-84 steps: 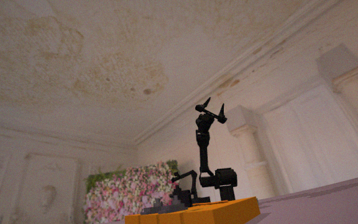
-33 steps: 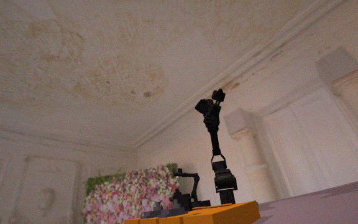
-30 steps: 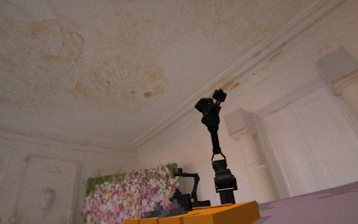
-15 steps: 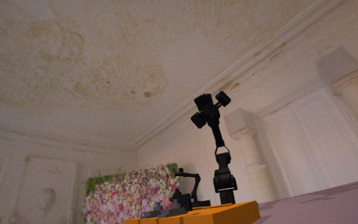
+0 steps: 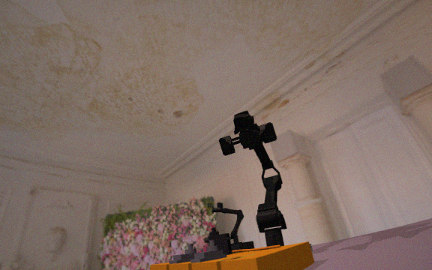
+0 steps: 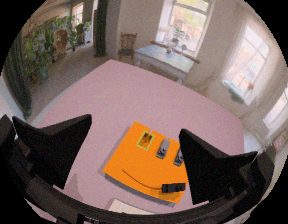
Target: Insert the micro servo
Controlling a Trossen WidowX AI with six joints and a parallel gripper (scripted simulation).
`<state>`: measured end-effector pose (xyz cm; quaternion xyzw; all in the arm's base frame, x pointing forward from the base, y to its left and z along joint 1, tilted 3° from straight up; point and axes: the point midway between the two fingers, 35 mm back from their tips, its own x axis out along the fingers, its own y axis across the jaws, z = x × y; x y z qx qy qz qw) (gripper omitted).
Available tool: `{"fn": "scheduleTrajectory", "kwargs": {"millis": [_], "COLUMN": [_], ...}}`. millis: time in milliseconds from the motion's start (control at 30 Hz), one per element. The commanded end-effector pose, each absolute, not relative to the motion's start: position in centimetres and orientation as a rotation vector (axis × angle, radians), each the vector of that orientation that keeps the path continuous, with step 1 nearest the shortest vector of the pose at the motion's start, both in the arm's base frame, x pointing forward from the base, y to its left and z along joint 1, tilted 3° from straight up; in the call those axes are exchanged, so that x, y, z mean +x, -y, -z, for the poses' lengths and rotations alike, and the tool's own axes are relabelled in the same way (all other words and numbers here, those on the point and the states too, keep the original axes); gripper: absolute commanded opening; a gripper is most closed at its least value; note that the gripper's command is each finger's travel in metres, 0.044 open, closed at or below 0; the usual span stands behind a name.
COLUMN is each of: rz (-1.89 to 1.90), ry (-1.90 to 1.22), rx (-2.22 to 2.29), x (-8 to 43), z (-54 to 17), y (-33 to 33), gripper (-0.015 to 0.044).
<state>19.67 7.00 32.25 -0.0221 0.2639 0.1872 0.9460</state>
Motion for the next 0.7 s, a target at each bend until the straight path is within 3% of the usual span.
{"fn": "scheduleTrajectory", "kwargs": {"millis": [0, 667], "rz": [-0.375, -0.529], "ry": [-0.586, -0.841], "rx": [-0.181, -0.809], "x": [20.5, 22.9], "z": [-30.7, -23.9], "y": [-6.2, -1.6], "gripper": [0.044, 0.044]}}
